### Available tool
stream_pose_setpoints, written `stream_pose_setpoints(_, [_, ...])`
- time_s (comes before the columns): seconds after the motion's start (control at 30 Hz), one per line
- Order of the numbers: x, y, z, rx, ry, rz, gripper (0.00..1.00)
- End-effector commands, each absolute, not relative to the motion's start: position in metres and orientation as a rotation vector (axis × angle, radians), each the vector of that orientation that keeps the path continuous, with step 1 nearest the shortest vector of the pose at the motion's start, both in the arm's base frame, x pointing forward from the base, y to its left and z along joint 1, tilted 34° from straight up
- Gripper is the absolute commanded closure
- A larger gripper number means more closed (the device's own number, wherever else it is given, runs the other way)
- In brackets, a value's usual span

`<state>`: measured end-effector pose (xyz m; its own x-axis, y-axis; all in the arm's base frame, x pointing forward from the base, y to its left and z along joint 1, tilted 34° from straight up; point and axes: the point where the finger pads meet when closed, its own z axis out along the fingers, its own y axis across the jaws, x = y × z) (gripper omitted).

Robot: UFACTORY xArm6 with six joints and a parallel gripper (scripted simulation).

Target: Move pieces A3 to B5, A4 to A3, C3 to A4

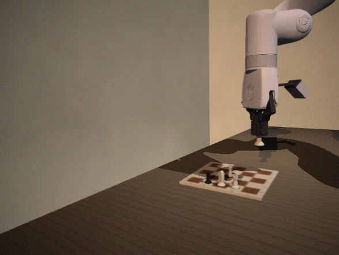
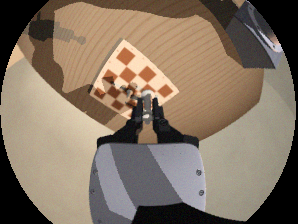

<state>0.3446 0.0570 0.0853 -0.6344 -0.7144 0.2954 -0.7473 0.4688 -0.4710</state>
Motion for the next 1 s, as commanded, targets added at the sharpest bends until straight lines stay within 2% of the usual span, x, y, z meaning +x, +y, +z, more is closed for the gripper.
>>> stream_pose_setpoints(0.0, [0.346,0.057,0.087,1.317,-2.647,0.893,1.0])
stream_pose_setpoints(0.4, [0.347,0.054,0.082,1.318,-2.648,0.89,1.0])
stream_pose_setpoints(0.97, [0.361,0.02,0.029,1.318,-2.648,0.89,1.0])
